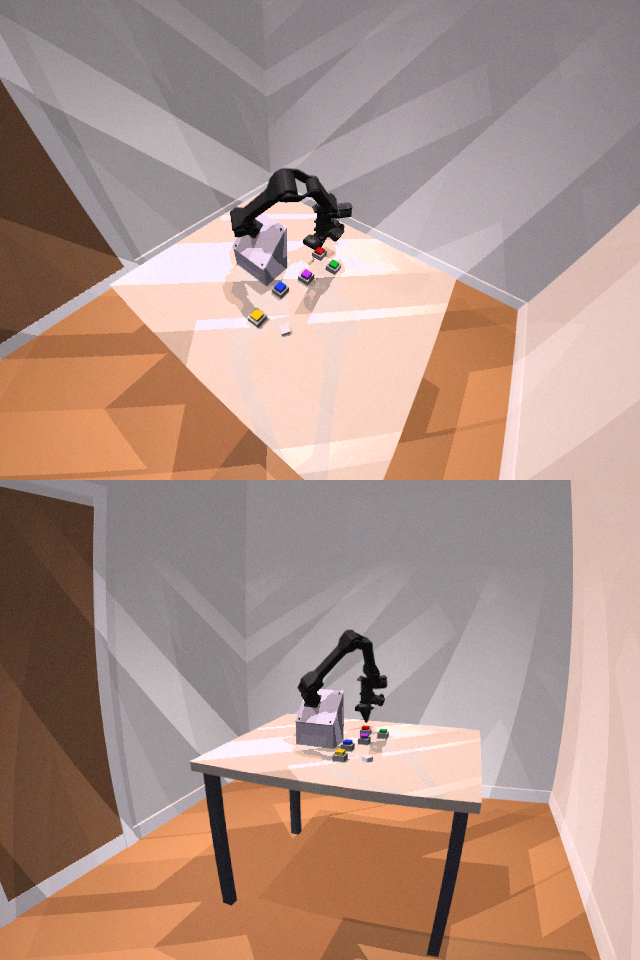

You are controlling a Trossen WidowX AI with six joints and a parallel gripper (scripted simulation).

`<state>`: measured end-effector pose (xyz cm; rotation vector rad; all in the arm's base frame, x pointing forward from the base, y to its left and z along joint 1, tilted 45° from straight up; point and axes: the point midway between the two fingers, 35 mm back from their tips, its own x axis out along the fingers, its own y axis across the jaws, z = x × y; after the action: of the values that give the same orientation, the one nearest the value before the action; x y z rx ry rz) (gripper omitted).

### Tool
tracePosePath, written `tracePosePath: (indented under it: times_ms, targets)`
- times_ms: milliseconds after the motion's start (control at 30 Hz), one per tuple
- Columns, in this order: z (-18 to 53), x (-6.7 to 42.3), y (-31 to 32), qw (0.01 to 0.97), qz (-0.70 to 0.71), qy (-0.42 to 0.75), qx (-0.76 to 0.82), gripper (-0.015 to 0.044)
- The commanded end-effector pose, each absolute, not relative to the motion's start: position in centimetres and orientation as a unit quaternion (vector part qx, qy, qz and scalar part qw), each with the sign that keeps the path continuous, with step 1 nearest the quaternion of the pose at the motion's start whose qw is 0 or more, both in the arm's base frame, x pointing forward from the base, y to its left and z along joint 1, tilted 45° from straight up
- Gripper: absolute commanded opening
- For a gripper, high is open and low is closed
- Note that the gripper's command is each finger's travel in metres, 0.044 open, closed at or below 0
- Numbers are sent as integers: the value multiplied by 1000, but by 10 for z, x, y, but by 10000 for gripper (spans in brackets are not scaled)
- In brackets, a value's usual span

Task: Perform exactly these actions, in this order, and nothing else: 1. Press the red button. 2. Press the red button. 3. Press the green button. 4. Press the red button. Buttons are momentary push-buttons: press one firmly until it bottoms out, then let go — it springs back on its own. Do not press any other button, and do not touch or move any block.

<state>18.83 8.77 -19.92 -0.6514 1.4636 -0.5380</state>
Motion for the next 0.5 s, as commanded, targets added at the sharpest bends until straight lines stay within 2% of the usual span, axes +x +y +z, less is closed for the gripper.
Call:
tracePosePath:
  times_ms: [0, 467]
  targets:
    - [-206, 187, 80, 661, -238, 648, -293, 20]
    - [-217, 188, 68, 661, -239, 648, -294, 20]
